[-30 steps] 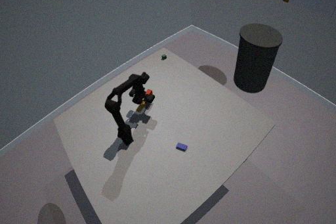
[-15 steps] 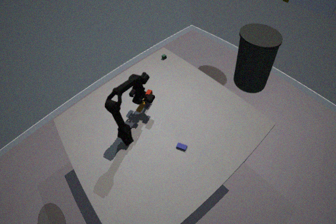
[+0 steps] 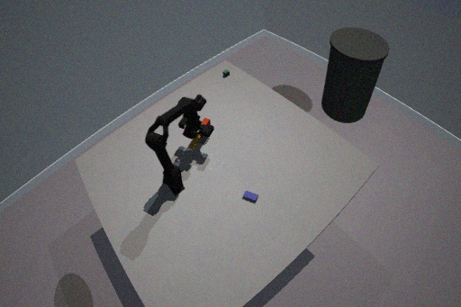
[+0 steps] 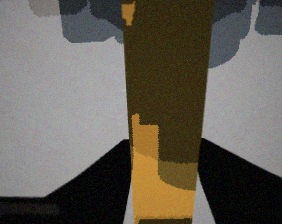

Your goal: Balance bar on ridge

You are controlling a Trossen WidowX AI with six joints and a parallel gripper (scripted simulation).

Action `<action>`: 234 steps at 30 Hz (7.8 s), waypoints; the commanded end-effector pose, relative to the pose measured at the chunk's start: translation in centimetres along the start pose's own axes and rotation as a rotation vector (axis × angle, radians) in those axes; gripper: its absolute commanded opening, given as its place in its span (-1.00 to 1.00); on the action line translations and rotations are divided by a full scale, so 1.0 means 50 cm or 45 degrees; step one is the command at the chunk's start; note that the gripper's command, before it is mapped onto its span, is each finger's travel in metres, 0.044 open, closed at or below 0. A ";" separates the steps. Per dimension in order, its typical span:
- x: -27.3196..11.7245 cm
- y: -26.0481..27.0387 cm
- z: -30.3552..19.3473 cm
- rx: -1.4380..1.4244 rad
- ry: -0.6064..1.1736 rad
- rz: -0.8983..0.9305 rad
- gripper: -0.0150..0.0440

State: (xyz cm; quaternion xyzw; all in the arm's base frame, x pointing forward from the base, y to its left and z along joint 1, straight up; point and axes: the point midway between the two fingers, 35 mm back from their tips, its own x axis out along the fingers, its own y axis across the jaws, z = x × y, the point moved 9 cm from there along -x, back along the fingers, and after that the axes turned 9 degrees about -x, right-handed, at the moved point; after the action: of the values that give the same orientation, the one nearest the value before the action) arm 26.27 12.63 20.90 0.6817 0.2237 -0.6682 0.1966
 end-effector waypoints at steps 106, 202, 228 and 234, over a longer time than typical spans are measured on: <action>0.007 -0.001 0.002 0.006 0.003 -0.007 -0.49; 0.003 0.000 0.001 0.001 0.002 -0.002 -0.49; 0.003 0.000 0.001 0.001 0.002 -0.002 0.07; 0.003 0.000 0.001 0.001 0.002 -0.002 0.08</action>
State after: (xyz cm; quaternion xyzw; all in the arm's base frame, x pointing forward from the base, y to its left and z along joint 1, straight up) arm 26.21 12.62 20.72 0.6821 0.2241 -0.6680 0.1959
